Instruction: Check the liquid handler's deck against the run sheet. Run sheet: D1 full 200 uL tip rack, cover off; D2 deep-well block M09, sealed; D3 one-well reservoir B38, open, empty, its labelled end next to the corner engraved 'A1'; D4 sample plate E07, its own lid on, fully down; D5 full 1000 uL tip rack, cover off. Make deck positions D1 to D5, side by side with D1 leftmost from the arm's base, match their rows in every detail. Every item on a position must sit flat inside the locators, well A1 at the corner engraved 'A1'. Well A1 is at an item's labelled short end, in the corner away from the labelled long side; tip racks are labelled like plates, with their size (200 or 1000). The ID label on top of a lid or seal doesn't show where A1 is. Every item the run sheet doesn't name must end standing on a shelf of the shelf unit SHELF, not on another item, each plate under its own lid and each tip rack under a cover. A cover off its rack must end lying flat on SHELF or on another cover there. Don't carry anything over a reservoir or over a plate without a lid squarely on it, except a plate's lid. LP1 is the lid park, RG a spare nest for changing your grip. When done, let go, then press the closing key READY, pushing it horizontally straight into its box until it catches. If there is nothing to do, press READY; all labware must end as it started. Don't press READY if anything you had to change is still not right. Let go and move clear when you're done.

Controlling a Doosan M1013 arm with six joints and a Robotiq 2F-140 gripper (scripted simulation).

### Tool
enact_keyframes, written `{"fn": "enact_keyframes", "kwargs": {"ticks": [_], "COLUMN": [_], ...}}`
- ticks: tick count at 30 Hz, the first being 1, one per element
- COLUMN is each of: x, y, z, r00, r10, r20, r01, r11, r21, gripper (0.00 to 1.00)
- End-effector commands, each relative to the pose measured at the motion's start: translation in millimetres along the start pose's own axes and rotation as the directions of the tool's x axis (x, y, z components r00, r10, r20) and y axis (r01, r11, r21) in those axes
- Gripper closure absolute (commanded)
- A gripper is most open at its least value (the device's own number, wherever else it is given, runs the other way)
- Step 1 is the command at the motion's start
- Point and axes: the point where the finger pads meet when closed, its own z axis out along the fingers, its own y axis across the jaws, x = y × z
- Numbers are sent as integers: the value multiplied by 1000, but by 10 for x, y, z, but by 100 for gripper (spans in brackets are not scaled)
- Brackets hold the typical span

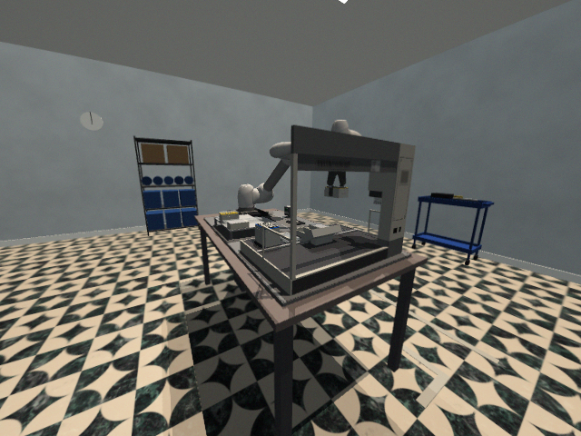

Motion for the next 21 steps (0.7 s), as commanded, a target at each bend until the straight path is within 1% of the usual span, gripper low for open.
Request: {"fn": "enact_keyframes", "kwargs": {"ticks": [1, 10, 20, 21], "x": [0, 0, 498, 498], "y": [1, 1, 13, 13], "z": [-30, -30, -30, -30], "r00": [1000, 1000, 1000, 1000], "r10": [0, 0, 0, 0], "r20": [2, 2, 1, 1], "r01": [0, 0, 0, 0], "r11": [1000, 1000, 1000, 1000], "r21": [-1, -1, -1, -1], "gripper": [90, 90, 90, 90]}}
